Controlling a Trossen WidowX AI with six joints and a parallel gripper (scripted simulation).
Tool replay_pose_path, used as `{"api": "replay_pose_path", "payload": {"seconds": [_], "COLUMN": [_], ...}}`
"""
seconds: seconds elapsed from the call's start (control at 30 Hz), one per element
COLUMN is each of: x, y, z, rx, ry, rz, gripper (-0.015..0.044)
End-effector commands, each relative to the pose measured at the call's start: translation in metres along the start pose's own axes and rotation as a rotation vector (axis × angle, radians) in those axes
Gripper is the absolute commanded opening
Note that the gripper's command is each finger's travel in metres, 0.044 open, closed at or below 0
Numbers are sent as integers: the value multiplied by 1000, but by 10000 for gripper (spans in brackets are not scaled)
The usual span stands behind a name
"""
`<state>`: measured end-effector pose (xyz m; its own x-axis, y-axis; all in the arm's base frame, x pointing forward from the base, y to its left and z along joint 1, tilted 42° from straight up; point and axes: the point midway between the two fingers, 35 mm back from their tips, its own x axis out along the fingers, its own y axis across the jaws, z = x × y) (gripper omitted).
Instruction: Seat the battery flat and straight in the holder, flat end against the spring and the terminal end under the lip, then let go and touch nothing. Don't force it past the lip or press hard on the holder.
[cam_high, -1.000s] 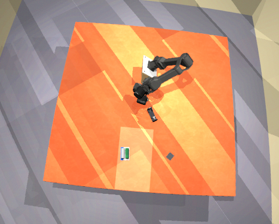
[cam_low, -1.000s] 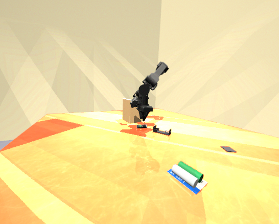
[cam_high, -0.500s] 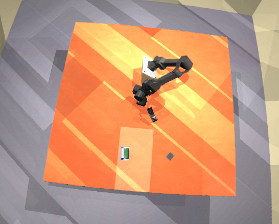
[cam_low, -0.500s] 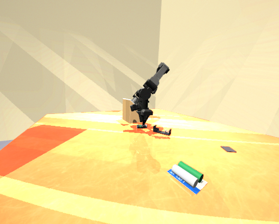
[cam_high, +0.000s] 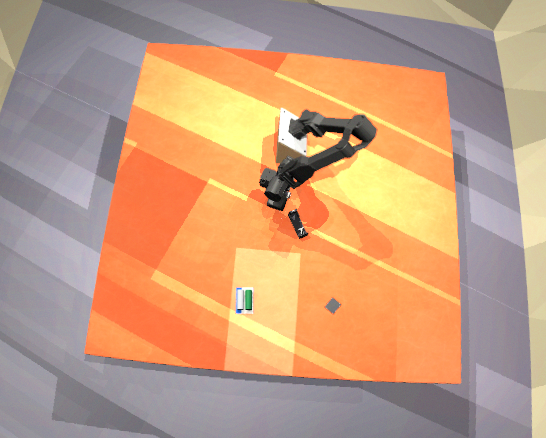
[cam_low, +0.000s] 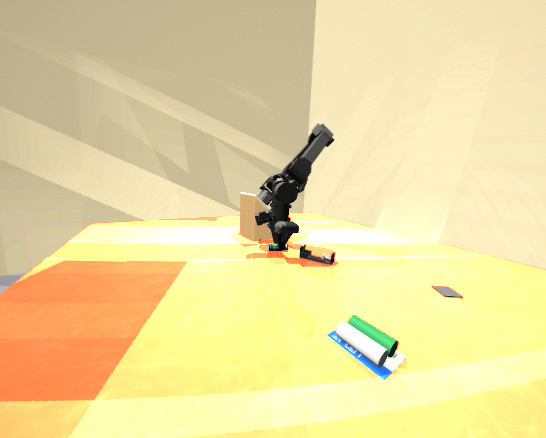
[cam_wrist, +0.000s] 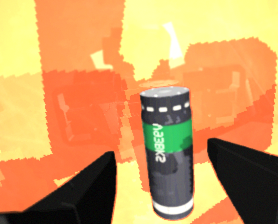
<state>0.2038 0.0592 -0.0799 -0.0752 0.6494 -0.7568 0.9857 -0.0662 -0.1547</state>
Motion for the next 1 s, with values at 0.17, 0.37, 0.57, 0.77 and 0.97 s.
{"api": "replay_pose_path", "payload": {"seconds": [0.17, 0.37, 0.57, 0.77, 0.97], "x": [6, 6, 6, -19, -44], "y": [-4, -4, -3, -1, -3], "z": [0, 0, 0, 1, 1], "rx": [13, 13, 12, 9, 13], "ry": [6, 6, 6, 4, 4], "rz": [-9, -9, -9, -8, -8], "gripper": [137, 97, 80, 80, 80]}}
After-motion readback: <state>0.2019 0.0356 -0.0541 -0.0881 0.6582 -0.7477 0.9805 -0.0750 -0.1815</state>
